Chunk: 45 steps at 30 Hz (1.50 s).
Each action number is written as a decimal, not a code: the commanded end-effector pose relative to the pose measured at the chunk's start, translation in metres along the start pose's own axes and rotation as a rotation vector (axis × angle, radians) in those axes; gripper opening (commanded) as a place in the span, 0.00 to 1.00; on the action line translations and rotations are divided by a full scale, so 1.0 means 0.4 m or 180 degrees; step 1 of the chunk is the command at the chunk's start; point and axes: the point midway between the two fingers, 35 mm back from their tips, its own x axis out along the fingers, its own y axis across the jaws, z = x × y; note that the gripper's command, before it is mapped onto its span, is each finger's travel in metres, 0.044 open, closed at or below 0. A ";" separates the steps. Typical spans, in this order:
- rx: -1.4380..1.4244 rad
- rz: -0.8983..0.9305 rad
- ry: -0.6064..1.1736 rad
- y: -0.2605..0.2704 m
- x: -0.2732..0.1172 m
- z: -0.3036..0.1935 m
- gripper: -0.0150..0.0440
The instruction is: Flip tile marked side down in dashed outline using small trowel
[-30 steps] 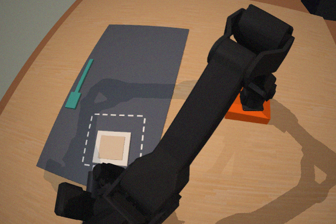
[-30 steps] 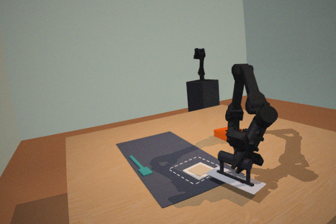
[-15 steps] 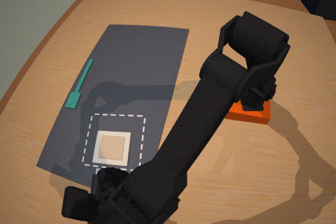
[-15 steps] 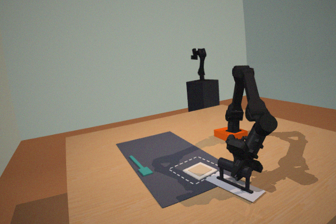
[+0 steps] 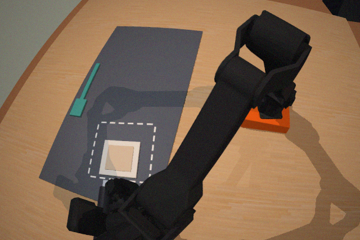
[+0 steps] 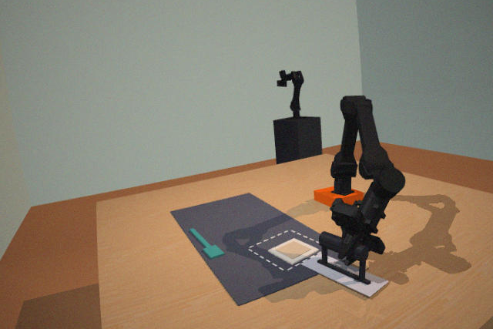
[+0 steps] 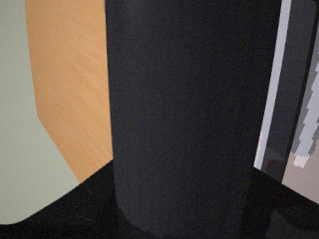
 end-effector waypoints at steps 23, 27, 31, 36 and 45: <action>0.0011 -0.0002 -0.0034 0.077 -0.055 -0.035 0.25; 0.0012 -0.0002 -0.0034 0.081 -0.060 -0.040 0.25; -0.0005 -0.0043 -0.0055 0.092 -0.047 -0.012 0.25; -0.0054 -0.0179 -0.0114 0.123 -0.007 0.081 0.25; -0.0116 -0.0404 -0.0172 0.162 0.043 0.255 0.25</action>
